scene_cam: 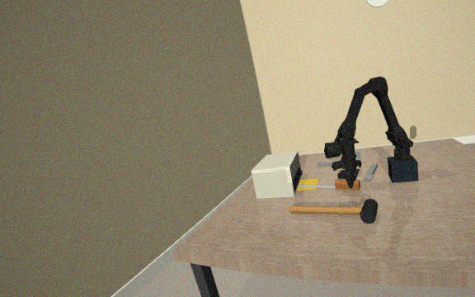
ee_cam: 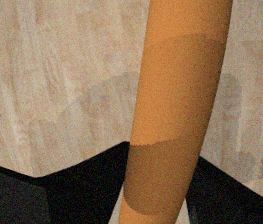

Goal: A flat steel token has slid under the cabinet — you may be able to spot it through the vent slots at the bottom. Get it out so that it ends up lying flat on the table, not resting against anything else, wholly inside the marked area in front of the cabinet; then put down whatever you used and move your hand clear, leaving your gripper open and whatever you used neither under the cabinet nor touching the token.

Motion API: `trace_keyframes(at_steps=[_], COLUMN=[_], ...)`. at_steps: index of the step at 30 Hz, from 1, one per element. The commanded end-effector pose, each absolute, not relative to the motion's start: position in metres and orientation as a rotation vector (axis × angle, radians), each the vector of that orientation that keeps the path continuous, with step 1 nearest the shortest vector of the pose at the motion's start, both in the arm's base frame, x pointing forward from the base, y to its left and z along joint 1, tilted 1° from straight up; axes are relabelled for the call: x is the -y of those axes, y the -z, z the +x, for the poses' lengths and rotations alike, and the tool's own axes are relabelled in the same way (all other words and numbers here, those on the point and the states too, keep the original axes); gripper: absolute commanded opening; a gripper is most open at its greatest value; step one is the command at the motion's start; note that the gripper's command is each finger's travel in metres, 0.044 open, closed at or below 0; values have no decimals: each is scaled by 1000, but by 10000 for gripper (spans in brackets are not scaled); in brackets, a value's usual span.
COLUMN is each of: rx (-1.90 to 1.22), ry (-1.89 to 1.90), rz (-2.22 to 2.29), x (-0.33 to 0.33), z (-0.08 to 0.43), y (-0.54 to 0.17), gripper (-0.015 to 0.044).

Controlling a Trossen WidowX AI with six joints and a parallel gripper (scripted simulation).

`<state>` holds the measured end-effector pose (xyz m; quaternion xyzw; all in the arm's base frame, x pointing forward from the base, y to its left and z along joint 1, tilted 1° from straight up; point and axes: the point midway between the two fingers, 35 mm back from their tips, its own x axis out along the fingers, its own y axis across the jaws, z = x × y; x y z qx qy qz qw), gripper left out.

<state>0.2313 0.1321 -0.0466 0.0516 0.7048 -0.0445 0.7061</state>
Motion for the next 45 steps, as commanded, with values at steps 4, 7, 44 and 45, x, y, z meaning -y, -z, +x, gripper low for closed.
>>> trace_keyframes(at_steps=[4,7,44,45], rx=[-1572,-1571,-1574,-1574], ry=[101,101,-34,-40], rz=[114,114,-20,-26], x=[-134,-135,-137,-137], z=[218,217,209,209], y=[48,47,43,43], gripper=[0,0,0,0])
